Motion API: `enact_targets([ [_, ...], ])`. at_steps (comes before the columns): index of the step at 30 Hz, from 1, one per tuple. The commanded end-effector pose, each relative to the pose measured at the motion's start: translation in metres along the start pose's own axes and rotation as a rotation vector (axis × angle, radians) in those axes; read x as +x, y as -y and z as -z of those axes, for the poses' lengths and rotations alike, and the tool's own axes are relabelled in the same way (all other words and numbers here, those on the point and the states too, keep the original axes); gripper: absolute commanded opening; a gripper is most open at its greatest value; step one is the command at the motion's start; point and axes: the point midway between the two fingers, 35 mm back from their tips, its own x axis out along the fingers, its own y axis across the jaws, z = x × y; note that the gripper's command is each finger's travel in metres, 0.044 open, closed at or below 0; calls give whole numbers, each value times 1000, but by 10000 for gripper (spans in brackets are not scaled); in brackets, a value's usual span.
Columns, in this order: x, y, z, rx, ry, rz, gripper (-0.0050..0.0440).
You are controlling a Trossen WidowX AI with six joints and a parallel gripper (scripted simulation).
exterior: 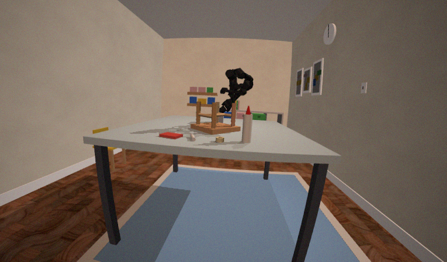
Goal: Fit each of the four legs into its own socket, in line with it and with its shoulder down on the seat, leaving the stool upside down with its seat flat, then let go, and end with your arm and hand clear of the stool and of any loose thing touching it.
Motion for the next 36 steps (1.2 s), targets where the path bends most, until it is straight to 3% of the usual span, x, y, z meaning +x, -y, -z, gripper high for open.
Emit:
enact_targets([
  [1,22,0,9,10,-63,-20,0],
  [36,26,0,10,10,-63,-20,0],
])
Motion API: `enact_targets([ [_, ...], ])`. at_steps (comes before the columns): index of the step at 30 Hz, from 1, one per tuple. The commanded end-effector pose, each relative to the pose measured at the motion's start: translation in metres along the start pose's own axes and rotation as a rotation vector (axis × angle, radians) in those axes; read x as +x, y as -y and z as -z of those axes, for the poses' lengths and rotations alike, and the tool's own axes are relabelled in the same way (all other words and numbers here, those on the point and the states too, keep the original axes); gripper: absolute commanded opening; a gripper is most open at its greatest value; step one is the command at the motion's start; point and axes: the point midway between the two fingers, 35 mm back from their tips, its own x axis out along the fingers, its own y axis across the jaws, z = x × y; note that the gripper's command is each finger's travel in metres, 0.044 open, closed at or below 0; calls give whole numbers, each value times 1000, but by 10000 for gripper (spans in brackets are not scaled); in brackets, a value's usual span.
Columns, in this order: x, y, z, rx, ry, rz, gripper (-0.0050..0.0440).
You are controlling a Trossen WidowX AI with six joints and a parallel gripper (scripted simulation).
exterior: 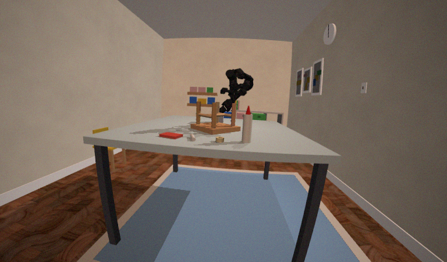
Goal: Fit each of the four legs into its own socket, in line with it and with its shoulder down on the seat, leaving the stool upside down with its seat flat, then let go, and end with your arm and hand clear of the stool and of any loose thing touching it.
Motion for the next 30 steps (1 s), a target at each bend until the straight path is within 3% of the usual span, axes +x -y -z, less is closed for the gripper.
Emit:
enact_targets([
  [1,25,0,10,12,-72,-22,0],
  [30,21,1,8,10,-63,-19,0],
])
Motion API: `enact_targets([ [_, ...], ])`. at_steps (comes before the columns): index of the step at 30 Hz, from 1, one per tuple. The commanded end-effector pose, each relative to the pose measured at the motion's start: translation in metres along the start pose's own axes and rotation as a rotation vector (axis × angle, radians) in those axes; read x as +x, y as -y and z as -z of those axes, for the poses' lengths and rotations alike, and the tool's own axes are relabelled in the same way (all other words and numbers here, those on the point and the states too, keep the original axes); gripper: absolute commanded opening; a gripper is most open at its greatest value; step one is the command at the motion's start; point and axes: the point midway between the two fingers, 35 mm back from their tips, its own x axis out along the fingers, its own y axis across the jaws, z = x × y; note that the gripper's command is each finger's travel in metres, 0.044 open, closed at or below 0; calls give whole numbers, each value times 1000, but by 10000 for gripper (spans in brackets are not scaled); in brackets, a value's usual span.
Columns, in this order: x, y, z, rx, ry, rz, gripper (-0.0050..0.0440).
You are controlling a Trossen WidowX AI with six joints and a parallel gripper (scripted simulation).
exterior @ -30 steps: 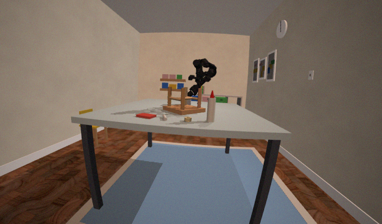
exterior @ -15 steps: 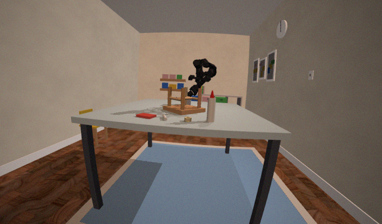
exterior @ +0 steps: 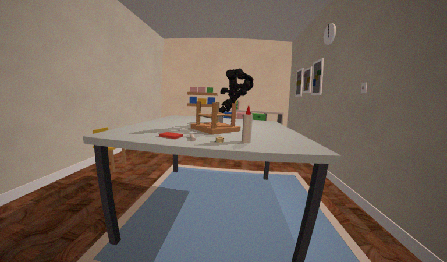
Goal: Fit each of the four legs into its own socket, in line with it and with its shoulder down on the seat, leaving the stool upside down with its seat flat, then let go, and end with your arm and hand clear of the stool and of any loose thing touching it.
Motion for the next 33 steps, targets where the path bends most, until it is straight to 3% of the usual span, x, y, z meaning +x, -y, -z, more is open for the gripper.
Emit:
enact_targets([
  [1,19,1,8,12,-66,-20,0],
  [33,-24,1,-9,1,-6,-2,0],
])
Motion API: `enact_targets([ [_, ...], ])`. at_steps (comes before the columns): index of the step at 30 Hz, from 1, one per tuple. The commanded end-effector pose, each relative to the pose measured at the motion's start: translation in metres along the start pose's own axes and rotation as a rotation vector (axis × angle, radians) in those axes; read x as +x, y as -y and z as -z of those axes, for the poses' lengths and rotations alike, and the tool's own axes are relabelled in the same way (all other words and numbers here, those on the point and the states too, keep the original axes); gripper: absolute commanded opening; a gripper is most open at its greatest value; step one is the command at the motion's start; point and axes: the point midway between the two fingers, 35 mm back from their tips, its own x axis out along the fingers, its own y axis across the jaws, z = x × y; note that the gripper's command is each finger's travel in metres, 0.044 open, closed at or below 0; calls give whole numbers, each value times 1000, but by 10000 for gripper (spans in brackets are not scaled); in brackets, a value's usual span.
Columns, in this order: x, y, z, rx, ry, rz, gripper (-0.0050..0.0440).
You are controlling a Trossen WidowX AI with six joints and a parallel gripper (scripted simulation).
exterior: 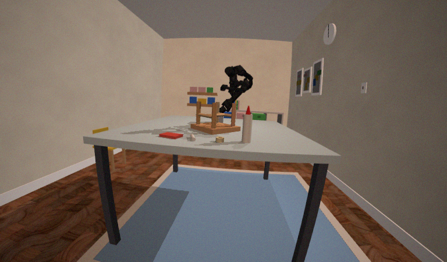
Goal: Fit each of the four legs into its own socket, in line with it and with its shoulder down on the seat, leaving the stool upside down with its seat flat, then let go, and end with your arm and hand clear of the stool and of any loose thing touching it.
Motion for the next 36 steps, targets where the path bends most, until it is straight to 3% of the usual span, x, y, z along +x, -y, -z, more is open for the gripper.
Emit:
enact_targets([
  [1,-5,-1,-2,-5,7,0,0],
  [4,-4,12,-1,32,-1,12,0],
  [6,-9,46,0,121,-12,43,0],
  [13,-19,113,12,297,-32,95,0],
  [15,-19,113,12,297,-32,95,0],
  [17,-25,148,23,389,-43,119,0],
  [26,-36,226,63,608,-69,164,0],
  [36,-28,235,71,633,-73,168,0],
])
